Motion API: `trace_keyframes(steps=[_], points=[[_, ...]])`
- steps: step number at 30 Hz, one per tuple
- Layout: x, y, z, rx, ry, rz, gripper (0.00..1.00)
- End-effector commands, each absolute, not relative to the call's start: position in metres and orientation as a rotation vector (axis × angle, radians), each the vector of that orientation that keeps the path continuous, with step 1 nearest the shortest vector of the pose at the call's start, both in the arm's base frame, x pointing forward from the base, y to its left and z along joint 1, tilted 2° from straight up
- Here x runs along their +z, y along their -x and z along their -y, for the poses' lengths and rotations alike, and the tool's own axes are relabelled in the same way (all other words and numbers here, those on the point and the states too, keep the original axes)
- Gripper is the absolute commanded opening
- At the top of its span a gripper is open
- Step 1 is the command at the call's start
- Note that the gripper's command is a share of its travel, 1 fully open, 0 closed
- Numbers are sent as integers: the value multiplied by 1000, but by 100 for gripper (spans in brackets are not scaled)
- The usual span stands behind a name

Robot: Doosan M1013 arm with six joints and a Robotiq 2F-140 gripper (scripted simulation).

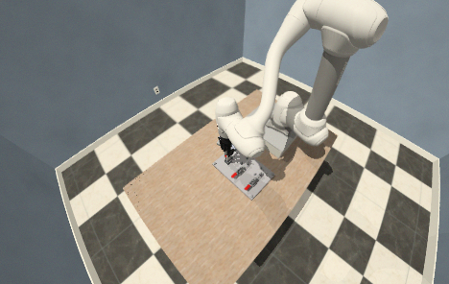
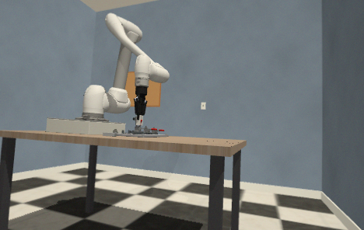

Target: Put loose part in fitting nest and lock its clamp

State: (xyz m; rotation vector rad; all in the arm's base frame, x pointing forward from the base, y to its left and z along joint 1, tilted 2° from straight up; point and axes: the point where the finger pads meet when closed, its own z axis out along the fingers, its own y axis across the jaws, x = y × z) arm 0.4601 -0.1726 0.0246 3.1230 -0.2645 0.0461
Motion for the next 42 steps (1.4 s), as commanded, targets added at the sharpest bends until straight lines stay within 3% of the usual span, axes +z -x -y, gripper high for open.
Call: trace_keyframes(steps=[1,41,42], points=[[24,-459,172,44,-3123,264,10],[24,-454,172,44,-3123,264,10],[24,-454,172,44,-3123,264,35]])
